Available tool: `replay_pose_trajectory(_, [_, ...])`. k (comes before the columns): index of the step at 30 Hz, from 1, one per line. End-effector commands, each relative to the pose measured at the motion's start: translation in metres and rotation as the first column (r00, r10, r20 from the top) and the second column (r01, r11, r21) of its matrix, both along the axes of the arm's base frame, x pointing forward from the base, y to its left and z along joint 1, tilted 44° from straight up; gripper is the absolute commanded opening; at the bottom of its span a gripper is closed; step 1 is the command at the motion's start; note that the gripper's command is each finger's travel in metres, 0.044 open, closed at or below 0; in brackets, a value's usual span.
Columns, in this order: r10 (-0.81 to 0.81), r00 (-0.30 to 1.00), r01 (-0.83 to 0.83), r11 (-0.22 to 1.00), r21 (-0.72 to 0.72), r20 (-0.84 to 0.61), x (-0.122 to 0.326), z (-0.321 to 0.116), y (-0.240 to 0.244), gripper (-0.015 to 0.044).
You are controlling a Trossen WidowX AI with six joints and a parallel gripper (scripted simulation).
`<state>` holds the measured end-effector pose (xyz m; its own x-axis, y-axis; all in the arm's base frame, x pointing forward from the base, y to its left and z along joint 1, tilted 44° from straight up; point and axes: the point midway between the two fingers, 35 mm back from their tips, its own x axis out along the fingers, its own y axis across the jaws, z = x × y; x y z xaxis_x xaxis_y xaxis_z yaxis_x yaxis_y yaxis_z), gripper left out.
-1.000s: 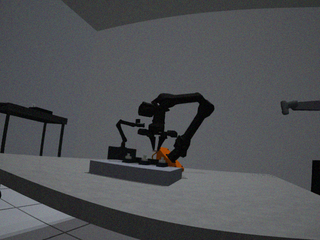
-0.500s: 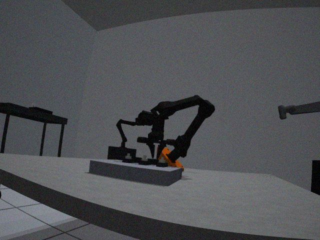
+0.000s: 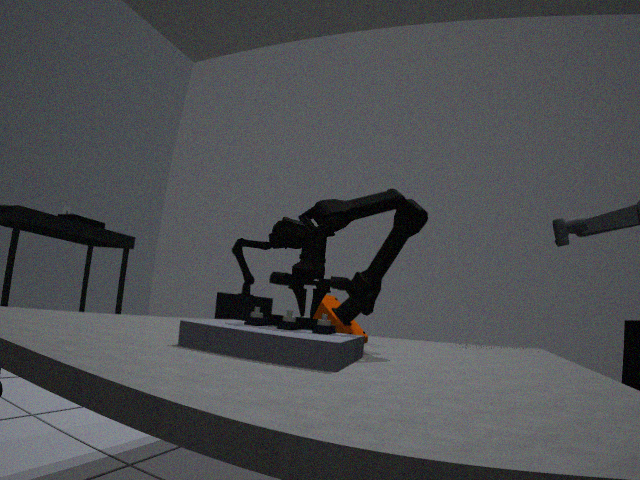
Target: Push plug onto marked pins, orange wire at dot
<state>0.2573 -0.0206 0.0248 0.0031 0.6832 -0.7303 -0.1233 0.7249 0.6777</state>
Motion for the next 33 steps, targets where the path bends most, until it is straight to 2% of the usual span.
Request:
replay_pose_trajectory(1, [-0.007,1.000,0.007,1.000,0.004,-0.003,0.005,0.001,0.000,0.0000])
replay_pose_trajectory(33, [-0.007,1.000,0.007,1.000,0.004,-0.002,0.023,0.002,0.002,0.0000])
